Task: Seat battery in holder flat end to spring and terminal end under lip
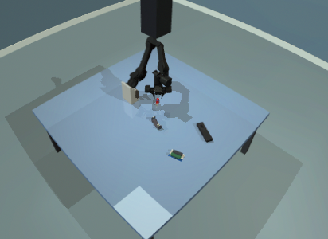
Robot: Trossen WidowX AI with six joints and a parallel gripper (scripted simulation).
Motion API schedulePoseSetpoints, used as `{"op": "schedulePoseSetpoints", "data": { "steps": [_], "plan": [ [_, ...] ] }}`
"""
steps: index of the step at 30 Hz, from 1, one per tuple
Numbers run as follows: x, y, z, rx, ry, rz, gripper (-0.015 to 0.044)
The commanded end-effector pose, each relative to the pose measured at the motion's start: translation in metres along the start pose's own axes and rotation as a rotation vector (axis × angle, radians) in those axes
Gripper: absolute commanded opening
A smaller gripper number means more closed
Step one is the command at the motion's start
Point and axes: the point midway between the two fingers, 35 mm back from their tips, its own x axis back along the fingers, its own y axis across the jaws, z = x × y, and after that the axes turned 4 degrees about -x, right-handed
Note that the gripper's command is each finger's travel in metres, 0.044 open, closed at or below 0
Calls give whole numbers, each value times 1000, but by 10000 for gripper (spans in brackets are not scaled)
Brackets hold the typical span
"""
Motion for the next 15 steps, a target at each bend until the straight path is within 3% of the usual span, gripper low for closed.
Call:
{"op": "schedulePoseSetpoints", "data": {
  "steps": [1, 15],
  "plan": [
    [-2, -6, 10, -105, 69, 12, 230],
    [-10, -6, 9, -105, 68, 14, 230]
  ]
}}
